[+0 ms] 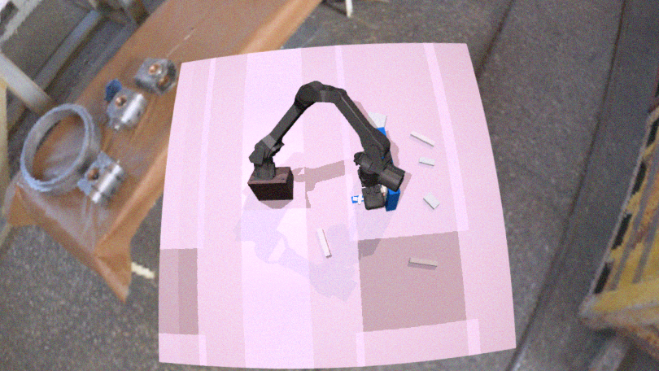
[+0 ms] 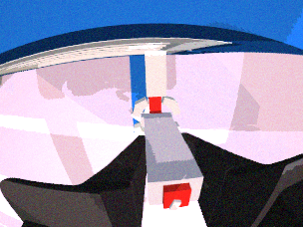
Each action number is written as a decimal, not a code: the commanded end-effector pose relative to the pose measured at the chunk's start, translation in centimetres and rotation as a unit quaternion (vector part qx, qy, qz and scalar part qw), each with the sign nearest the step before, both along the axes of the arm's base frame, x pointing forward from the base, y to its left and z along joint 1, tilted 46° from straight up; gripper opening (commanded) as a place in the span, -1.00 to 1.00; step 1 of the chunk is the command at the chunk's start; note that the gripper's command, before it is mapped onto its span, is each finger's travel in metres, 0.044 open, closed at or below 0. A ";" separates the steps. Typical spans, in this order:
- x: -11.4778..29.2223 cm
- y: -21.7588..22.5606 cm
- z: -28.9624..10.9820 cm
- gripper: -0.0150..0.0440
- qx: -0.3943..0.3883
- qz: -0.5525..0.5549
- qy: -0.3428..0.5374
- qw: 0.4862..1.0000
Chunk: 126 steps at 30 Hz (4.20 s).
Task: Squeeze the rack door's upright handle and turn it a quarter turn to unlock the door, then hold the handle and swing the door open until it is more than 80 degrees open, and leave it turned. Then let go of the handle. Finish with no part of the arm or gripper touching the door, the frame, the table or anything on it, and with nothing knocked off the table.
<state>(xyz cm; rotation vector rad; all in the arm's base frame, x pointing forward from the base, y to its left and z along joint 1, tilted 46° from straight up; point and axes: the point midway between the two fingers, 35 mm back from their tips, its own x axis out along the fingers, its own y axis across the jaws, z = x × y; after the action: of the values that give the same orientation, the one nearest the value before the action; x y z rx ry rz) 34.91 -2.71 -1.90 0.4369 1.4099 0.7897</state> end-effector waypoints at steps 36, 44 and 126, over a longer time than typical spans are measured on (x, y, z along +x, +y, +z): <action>-0.2 0.2 -0.2 -0.46 -0.017 -0.426 0.437 0.792; -0.2 0.2 -0.2 -0.46 -0.022 -0.527 0.539 0.657; -0.1 0.1 -0.2 0.47 0.008 0.150 -0.148 0.978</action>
<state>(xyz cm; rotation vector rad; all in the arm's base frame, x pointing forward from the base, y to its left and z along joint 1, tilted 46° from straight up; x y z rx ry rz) 34.83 -2.66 -2.01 0.2292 1.2844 0.9634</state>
